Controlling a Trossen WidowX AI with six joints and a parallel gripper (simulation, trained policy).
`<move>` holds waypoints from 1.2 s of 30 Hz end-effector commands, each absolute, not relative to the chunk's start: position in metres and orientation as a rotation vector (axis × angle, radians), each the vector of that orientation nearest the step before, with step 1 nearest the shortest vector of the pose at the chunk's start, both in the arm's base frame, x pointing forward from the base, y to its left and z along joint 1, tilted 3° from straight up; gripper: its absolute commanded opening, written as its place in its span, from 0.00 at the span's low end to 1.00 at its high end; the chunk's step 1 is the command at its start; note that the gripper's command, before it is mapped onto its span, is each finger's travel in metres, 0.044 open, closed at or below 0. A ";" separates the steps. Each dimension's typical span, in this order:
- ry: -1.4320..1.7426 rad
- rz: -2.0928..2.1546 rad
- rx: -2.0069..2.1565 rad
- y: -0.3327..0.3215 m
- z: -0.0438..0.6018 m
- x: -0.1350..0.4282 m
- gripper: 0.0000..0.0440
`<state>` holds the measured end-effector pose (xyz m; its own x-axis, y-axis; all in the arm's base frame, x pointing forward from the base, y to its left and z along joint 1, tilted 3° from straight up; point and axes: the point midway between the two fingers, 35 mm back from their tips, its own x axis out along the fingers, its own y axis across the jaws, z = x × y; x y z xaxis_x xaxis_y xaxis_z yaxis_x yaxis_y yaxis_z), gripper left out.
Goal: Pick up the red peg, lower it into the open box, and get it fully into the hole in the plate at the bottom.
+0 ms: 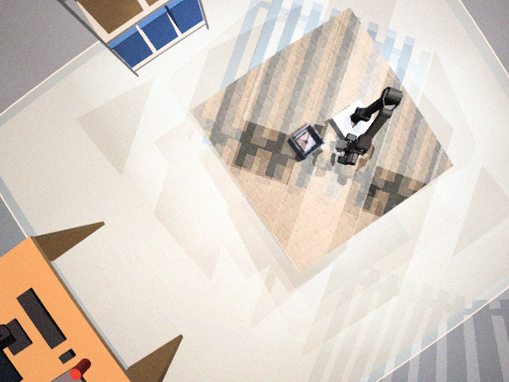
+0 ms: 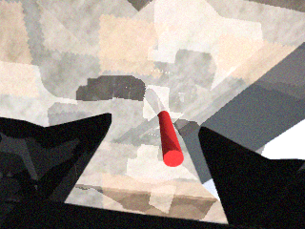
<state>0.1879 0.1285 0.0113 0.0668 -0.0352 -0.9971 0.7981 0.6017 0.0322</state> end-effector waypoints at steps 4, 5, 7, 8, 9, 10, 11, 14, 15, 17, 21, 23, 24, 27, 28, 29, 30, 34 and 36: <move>1.389 -0.764 0.743 0.125 -0.004 0.178 0.71; 1.394 -0.768 0.746 0.125 -0.004 0.178 0.65; 1.404 -0.772 0.753 0.125 -0.004 0.177 0.53; 1.410 -0.772 0.756 0.125 -0.004 0.177 0.47; 1.417 -0.772 0.758 0.125 -0.004 0.177 0.41; 1.423 -0.772 0.761 0.125 -0.004 0.178 0.35; 1.429 -0.771 0.763 0.126 -0.003 0.178 0.29; 1.446 -0.772 0.772 0.125 -0.002 0.179 0.11; 1.451 -0.773 0.776 0.125 -0.002 0.180 0.05; 1.442 -0.764 0.776 0.124 0.001 0.184 0.00; 1.401 -0.730 0.751 0.121 0.012 0.190 0.00; 1.385 -0.713 0.735 0.119 0.018 0.193 0.00; 1.377 -0.705 0.727 0.118 0.022 0.194 0.00; 1.352 -0.681 0.704 0.114 0.032 0.200 0.00; 1.343 -0.674 0.697 0.113 0.036 0.202 0.01; 1.334 -0.666 0.690 0.112 0.040 0.204 0.01; 1.324 -0.660 0.683 0.110 0.044 0.207 0.01; 1.286 -0.637 0.661 0.105 0.060 0.217 0.01; 1.266 -0.630 0.654 0.102 0.069 0.223 0.00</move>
<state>0.2152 0.1038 0.0578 0.1580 -0.0609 -0.9856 0.7482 0.6587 0.0793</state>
